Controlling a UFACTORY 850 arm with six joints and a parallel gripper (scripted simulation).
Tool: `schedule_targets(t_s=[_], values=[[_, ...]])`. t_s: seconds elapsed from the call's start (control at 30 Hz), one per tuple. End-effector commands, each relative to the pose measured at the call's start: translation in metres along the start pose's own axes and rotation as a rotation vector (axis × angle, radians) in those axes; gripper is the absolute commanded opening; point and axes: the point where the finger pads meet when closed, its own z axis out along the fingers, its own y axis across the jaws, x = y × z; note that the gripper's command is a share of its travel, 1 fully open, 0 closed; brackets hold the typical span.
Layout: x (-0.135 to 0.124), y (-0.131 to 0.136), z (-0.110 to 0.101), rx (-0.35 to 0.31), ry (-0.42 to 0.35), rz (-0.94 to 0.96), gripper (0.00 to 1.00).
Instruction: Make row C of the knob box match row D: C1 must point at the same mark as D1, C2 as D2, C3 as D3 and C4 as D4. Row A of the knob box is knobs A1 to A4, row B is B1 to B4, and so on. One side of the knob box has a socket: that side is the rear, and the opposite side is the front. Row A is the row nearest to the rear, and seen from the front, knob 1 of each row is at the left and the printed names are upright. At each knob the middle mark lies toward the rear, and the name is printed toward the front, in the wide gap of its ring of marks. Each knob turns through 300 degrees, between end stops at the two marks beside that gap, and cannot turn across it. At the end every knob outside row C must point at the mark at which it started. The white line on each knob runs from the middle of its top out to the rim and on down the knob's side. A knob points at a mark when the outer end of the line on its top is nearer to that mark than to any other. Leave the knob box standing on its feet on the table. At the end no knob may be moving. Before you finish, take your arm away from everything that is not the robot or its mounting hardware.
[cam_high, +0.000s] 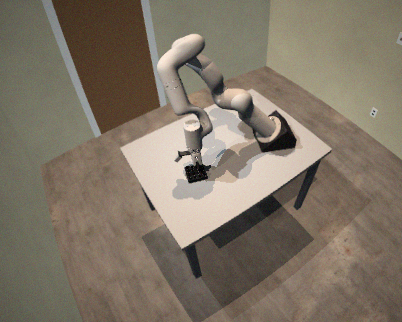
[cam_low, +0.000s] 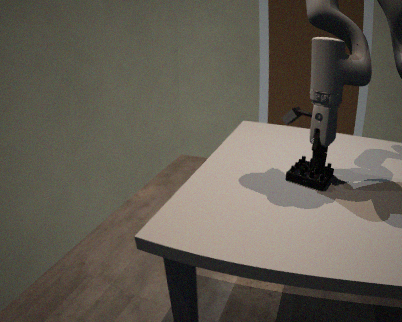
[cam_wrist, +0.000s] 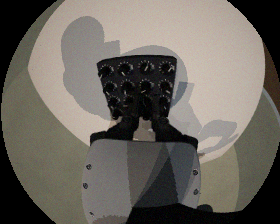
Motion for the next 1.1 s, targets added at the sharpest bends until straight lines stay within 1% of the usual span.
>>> schedule_targets(t_s=[0.0,0.67,0.7,1.07], values=[[0.0004,-0.0002,-0.0002,0.000,0.001,0.000,0.19],[0.0004,-0.0002,-0.0002,0.000,0.001,0.000,0.19],[0.0004,-0.0002,-0.0002,0.000,0.001,0.000,0.08],[0.0004,-0.0002,-0.0002,0.000,0.001,0.000,0.08]])
